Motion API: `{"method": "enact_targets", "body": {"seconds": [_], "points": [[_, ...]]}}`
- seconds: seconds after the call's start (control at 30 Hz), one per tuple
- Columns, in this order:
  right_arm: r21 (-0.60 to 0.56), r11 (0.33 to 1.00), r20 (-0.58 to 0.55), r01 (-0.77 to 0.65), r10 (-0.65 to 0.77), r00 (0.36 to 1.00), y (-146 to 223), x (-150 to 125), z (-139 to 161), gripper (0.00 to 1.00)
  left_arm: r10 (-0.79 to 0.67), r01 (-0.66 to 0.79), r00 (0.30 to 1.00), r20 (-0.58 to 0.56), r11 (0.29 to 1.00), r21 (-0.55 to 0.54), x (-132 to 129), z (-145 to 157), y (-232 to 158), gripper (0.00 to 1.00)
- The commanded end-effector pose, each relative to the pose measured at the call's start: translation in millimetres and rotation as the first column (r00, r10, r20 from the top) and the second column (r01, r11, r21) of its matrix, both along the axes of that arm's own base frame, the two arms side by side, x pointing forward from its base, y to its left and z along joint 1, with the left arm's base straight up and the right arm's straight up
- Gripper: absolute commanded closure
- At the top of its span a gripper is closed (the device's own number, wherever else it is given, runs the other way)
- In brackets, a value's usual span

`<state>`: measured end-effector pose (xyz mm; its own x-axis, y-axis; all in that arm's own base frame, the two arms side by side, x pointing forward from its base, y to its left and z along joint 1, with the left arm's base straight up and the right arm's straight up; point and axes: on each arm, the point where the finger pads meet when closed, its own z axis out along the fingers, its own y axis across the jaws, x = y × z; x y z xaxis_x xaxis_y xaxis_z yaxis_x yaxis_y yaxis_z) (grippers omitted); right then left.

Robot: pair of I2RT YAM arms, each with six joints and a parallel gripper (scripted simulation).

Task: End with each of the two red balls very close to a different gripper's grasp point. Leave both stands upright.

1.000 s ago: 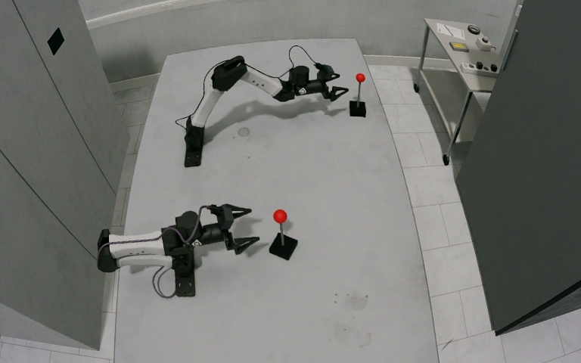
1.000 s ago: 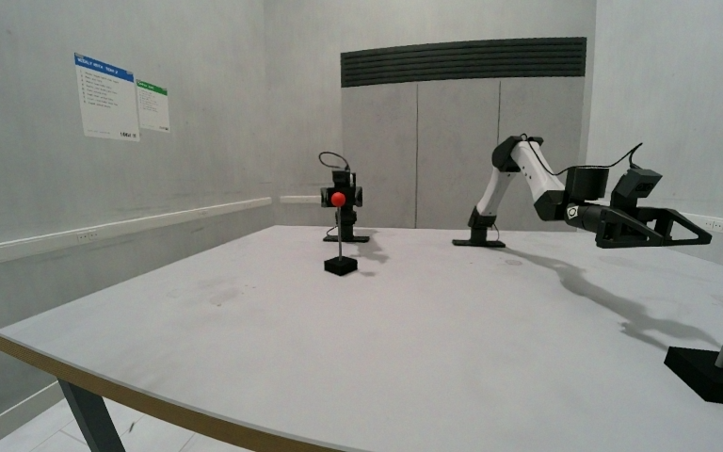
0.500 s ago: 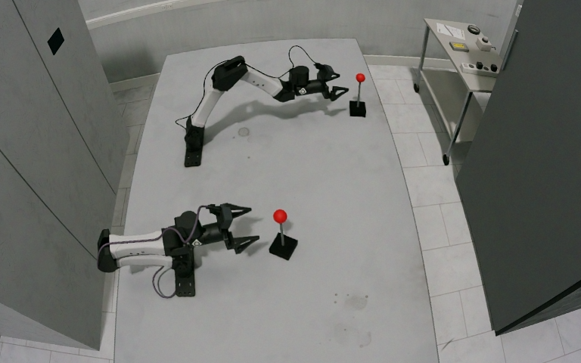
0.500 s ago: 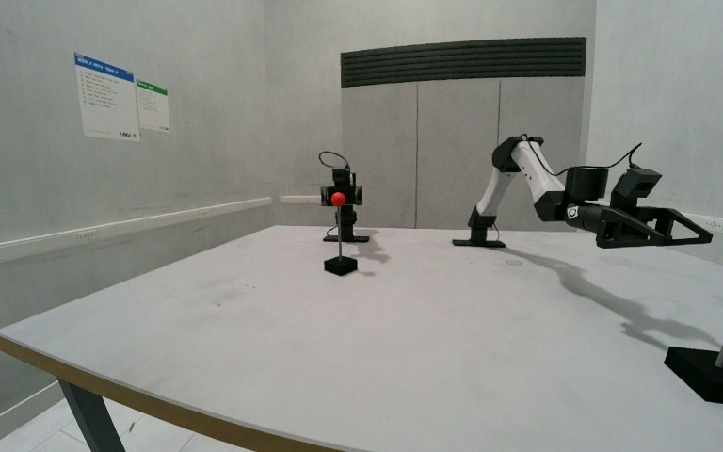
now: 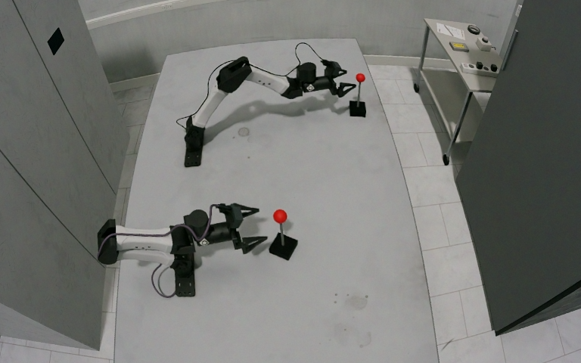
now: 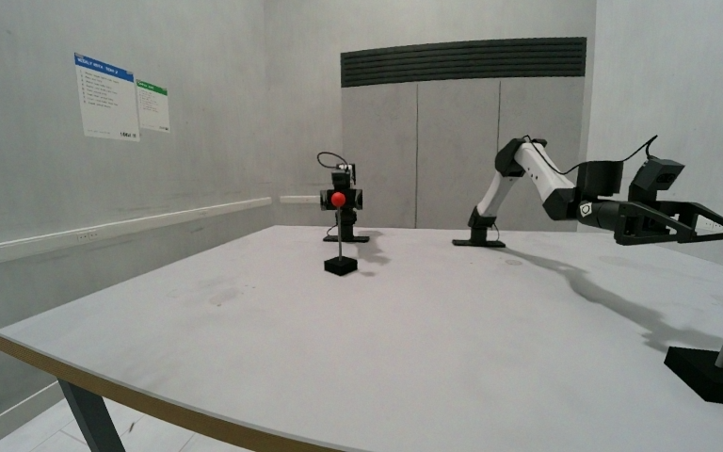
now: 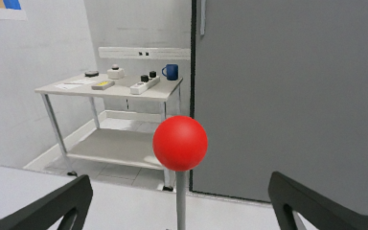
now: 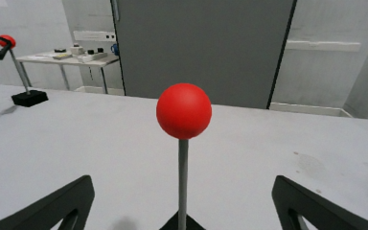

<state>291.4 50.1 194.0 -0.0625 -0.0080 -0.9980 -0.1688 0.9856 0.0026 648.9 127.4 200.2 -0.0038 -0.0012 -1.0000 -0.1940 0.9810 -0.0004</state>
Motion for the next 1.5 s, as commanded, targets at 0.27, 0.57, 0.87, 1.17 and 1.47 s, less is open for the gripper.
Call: {"method": "enact_targets", "body": {"seconds": [0.27,0.57,0.87,1.17,1.47], "points": [[0.013,1.0,0.11,-0.002,0.0,0.994,9,49,37,0.0,-0.007,0.007,1.0,0.0,1.0,0.003,42,3,9,0.0],[0.013,1.0,0.112,-0.002,0.0,0.994,11,61,38,0.0,-0.007,0.007,1.0,0.001,1.0,0.003,53,4,11,0.0],[0.013,1.0,0.112,-0.002,0.0,0.994,11,61,38,0.0,-0.007,0.006,1.0,0.024,1.0,0.008,51,19,11,0.0],[0.014,1.0,0.113,-0.002,0.0,0.994,11,61,38,0.0,-0.007,0.006,1.0,0.025,1.0,0.008,51,19,11,0.0],[0.014,1.0,0.113,-0.002,0.0,0.994,11,61,38,0.0,-0.007,0.006,1.0,0.025,1.0,0.008,51,19,11,0.0]]}}
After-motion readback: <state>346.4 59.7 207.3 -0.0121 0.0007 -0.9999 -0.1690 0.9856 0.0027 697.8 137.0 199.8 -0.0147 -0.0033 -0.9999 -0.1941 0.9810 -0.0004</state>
